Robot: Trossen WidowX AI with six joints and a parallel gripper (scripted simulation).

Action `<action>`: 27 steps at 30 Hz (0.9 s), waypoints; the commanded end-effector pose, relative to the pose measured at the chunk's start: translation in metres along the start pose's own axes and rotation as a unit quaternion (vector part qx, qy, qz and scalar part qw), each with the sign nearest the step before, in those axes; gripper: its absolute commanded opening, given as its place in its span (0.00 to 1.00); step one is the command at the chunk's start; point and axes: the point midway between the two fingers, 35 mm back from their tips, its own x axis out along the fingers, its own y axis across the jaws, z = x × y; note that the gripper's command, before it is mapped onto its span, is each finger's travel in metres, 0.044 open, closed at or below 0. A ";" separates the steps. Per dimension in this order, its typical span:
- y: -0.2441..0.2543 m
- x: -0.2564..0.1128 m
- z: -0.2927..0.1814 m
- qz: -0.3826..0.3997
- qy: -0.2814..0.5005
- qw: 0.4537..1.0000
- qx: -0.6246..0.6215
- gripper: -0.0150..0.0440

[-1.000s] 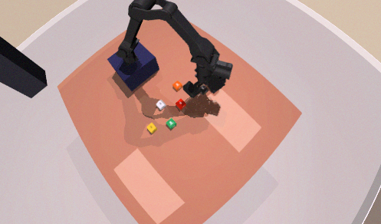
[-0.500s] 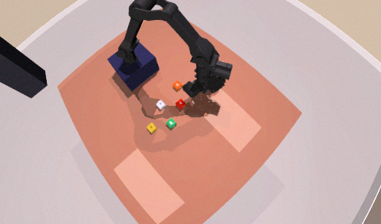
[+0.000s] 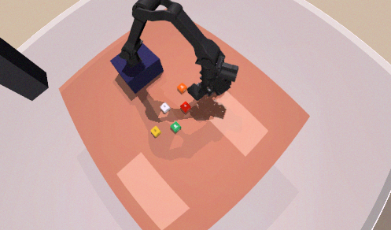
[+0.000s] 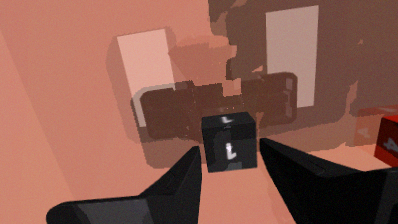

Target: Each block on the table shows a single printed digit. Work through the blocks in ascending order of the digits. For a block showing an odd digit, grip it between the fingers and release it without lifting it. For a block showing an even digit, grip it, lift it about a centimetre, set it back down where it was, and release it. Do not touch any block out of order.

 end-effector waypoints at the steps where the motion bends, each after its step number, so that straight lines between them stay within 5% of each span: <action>1: -0.001 0.002 -0.001 -0.003 0.001 1.000 0.002 0.46; 27: -0.001 0.002 -0.001 -0.003 0.001 1.000 0.002 0.50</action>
